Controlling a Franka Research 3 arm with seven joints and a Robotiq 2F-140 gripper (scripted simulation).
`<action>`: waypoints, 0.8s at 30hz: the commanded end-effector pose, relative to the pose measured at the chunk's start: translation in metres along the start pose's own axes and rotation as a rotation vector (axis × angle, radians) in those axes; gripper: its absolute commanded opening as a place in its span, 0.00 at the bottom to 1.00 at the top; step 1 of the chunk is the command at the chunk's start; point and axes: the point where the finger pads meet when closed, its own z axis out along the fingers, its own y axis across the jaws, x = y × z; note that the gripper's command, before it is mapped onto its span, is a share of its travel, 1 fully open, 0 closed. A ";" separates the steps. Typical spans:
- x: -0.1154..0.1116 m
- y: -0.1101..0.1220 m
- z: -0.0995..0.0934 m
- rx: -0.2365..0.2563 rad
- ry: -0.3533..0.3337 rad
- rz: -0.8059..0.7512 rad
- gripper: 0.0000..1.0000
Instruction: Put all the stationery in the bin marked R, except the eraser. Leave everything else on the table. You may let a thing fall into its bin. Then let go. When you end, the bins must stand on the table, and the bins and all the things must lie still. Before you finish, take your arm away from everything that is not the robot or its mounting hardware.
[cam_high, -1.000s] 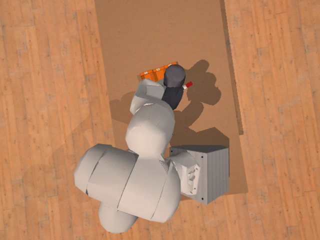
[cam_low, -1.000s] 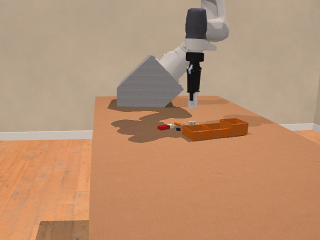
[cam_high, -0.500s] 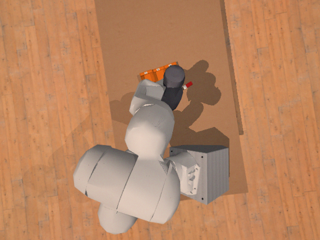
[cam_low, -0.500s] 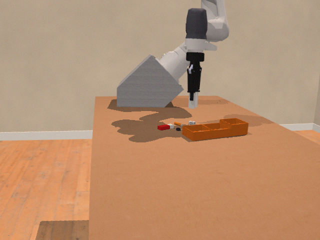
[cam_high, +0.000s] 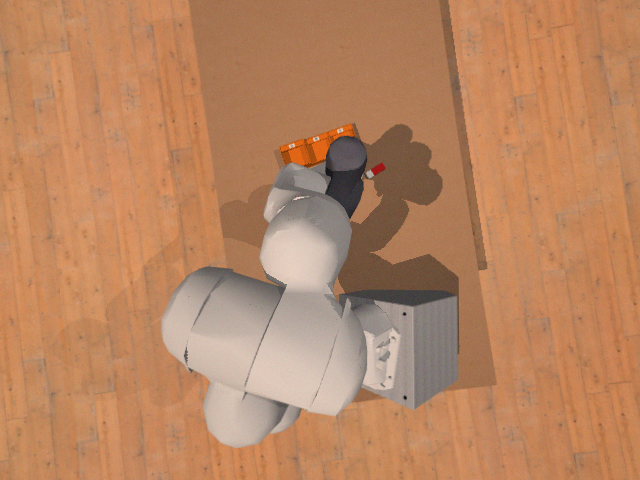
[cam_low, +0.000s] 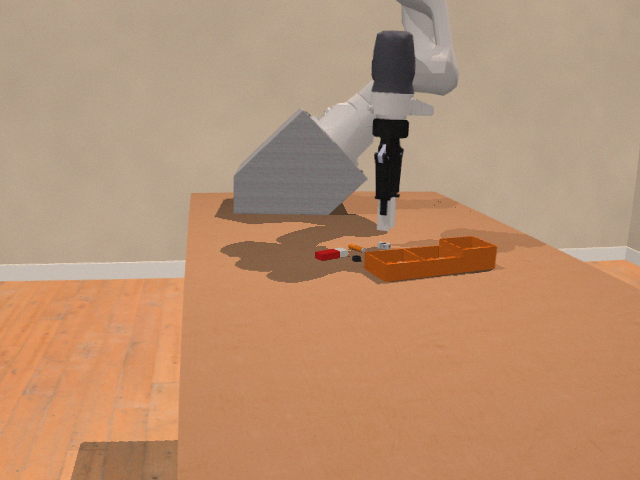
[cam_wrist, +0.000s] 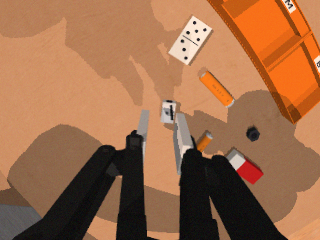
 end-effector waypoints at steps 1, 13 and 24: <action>0.001 0.010 0.013 -0.023 0.004 0.001 0.18; 0.001 0.015 0.030 -0.023 0.004 0.001 0.18; 0.001 0.013 0.039 -0.023 0.004 0.001 0.18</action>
